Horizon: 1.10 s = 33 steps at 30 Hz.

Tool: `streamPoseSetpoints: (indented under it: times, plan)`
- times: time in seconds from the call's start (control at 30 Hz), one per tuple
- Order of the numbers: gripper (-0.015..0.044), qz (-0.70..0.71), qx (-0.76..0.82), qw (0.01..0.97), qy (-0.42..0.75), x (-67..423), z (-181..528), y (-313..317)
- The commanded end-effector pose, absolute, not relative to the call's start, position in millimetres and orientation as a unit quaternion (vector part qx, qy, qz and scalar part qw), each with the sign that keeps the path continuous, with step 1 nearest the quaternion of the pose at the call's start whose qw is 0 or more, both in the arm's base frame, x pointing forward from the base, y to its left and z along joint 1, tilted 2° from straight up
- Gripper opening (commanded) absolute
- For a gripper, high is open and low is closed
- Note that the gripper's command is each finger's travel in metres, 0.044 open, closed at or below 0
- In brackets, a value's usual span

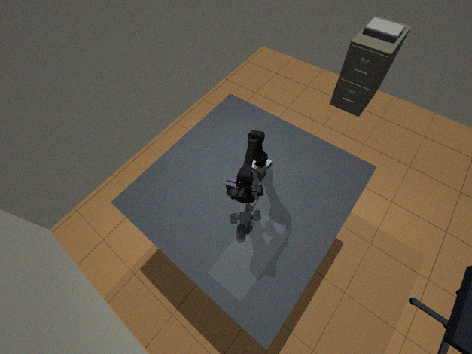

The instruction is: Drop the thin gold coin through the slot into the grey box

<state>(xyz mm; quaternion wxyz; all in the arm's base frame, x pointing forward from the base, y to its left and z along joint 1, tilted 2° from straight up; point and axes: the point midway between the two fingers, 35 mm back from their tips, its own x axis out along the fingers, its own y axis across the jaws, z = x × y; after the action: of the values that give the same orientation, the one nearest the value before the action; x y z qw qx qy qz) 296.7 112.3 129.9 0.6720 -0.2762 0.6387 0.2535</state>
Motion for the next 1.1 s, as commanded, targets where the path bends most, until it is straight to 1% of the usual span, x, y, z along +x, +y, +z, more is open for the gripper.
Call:
streamPoseSetpoints:
  times: [0.0, 0.37, 0.73, 0.93, 1.07]
  plan:
    - [0.0, 0.294, -0.322, 0.653, 0.62, 296.4, 131.8, 113.3]
    - [0.0, 0.407, -0.44, 0.579, 0.552, 296.8, 132.3, 116.7]
    - [0.0, 0.505, -0.542, 0.485, 0.464, 297.2, 132.8, 120.3]
    - [0.0, 0.55, -0.589, 0.427, 0.411, 297.4, 133.1, 122.2]
    - [0.0, 0.555, -0.595, 0.419, 0.403, 297.6, 133.1, 122.5]
